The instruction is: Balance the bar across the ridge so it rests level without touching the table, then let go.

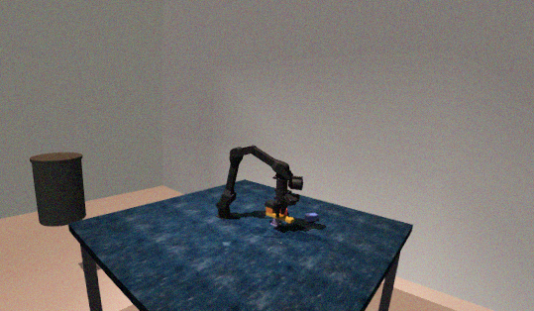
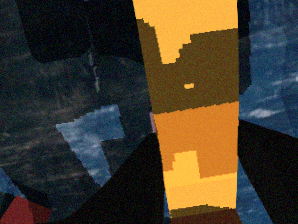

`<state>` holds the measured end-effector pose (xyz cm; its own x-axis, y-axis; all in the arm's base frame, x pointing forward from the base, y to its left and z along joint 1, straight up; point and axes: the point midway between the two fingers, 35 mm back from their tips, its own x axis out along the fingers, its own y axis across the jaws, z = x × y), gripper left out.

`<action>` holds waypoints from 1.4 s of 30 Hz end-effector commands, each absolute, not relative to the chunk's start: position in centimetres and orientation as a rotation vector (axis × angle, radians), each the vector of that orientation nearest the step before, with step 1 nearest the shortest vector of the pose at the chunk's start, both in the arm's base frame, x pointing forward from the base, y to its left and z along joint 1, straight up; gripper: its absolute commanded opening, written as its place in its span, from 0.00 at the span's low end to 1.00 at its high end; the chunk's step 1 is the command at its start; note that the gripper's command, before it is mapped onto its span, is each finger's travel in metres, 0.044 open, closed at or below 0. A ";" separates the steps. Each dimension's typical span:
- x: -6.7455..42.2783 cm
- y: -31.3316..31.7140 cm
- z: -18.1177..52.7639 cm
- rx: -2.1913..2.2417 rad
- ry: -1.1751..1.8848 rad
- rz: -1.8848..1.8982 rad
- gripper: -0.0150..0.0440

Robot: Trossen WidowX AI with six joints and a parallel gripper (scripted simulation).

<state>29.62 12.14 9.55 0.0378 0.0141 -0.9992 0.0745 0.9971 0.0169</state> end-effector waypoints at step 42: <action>29.6 12.1 9.4 0.068 1.539 -0.046 0.25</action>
